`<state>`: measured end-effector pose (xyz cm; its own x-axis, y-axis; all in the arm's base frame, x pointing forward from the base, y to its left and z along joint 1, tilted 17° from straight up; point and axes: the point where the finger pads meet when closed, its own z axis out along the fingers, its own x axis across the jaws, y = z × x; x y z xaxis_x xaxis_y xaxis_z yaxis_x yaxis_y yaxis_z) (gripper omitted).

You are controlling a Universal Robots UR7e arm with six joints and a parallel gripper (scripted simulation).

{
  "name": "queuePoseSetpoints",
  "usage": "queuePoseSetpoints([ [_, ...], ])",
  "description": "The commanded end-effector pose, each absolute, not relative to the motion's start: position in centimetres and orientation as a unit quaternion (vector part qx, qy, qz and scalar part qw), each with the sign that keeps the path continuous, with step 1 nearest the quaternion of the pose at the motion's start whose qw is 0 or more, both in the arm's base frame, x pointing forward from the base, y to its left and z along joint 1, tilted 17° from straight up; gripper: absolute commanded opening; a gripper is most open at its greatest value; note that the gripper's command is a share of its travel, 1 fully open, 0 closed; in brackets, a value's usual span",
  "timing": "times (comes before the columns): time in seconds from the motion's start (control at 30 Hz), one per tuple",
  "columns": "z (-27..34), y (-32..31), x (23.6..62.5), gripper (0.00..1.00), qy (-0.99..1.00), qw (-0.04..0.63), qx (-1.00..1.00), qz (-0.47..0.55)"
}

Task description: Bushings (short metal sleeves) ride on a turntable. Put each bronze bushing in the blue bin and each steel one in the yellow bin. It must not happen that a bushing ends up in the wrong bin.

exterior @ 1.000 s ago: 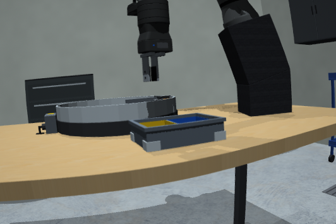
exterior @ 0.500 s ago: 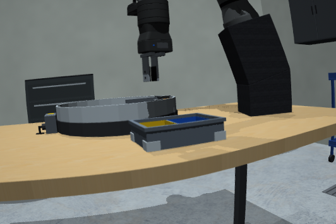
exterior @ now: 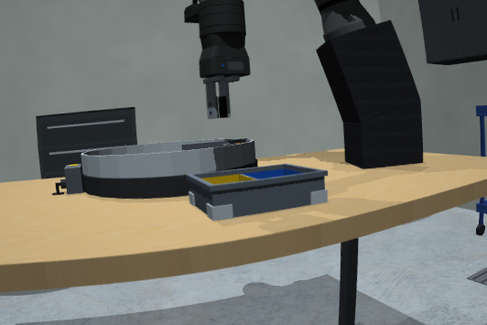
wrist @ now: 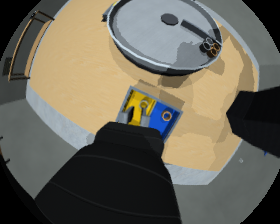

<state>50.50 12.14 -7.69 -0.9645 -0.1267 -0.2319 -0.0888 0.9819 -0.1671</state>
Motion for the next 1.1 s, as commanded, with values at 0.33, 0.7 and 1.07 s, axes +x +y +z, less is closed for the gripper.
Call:
queuePoseSetpoints([
  [0.33,-7.6,12.2,50.5,0.42,0.988,0.122,-0.055,-0.078],
  [0.7,-7.7,11.1,50.0,0.4,0.988,0.122,-0.055,-0.078],
  [1.07,-8.0,4.9,46.5,0.4,0.988,0.122,-0.055,-0.078],
])
